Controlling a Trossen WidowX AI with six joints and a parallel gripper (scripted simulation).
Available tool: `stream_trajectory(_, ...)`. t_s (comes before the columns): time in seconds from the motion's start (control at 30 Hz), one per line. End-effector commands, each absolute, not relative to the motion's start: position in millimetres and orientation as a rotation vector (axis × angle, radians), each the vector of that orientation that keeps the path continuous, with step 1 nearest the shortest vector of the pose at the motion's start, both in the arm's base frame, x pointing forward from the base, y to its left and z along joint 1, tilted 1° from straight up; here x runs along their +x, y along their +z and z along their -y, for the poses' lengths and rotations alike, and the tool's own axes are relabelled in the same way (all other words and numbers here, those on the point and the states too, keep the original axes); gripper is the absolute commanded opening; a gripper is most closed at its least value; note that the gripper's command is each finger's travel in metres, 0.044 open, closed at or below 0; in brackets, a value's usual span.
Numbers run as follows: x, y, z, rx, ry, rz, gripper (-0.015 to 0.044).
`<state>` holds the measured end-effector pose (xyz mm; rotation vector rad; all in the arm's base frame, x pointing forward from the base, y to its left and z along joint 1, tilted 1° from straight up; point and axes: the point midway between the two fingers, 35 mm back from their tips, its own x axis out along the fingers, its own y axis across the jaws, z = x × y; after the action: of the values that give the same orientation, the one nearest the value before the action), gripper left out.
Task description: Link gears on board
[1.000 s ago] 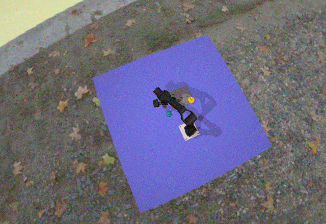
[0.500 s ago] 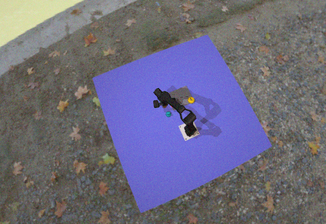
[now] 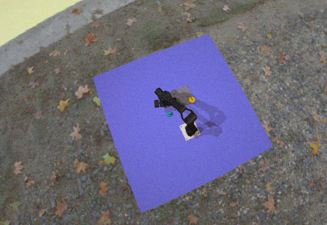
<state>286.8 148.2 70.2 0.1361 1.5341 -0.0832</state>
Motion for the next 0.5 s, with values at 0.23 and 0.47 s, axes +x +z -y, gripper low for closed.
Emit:
stream_trajectory(0.23, 286.6, 69.7, -149.2, 0.144, -0.083, -1.537, 0.0012)
stream_trajectory(0.47, 288.3, 76.0, -149.9, 0.144, -0.083, -1.536, 0.0000)
